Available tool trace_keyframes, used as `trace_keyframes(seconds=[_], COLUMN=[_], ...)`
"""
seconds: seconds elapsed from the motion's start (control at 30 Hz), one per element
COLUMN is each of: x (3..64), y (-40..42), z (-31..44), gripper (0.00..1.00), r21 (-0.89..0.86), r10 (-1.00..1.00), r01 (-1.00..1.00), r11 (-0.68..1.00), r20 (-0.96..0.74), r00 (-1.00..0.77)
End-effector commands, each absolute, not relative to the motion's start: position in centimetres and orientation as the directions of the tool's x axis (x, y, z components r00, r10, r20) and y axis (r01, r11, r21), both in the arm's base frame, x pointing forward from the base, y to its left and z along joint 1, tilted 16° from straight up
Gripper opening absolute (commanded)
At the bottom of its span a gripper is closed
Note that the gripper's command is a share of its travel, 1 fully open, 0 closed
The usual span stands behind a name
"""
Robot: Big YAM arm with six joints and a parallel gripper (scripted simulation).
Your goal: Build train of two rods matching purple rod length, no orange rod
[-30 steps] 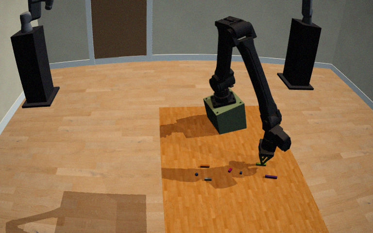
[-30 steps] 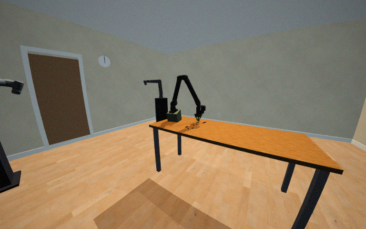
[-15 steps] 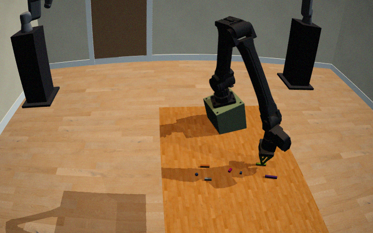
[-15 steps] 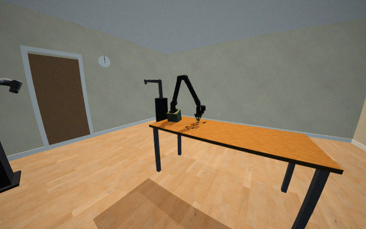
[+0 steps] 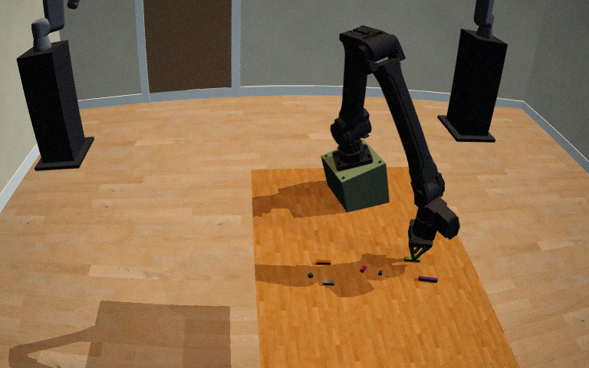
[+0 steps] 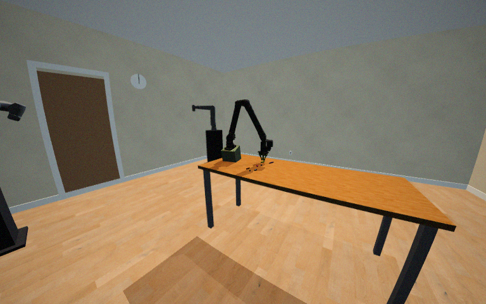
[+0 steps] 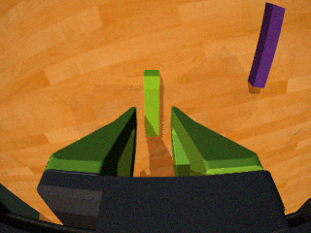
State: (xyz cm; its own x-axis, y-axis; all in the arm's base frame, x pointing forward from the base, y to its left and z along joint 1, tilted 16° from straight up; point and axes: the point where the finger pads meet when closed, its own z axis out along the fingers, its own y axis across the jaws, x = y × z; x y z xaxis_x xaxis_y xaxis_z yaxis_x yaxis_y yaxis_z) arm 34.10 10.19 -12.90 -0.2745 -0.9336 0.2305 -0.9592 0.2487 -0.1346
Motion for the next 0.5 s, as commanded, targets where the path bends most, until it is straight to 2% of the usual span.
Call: trace_keyframes(seconds=[0.0, 0.47], x=[34.1, 34.1], y=[9.9, 9.4], z=[-13.1, -12.6], gripper=[0.23, 0.23], r21=[-0.134, -0.143], r10=[-0.936, -0.936], r01=[-0.961, -0.959], r11=[0.242, 0.243], r20=[0.231, 0.224], r00=[-0.267, -0.271])
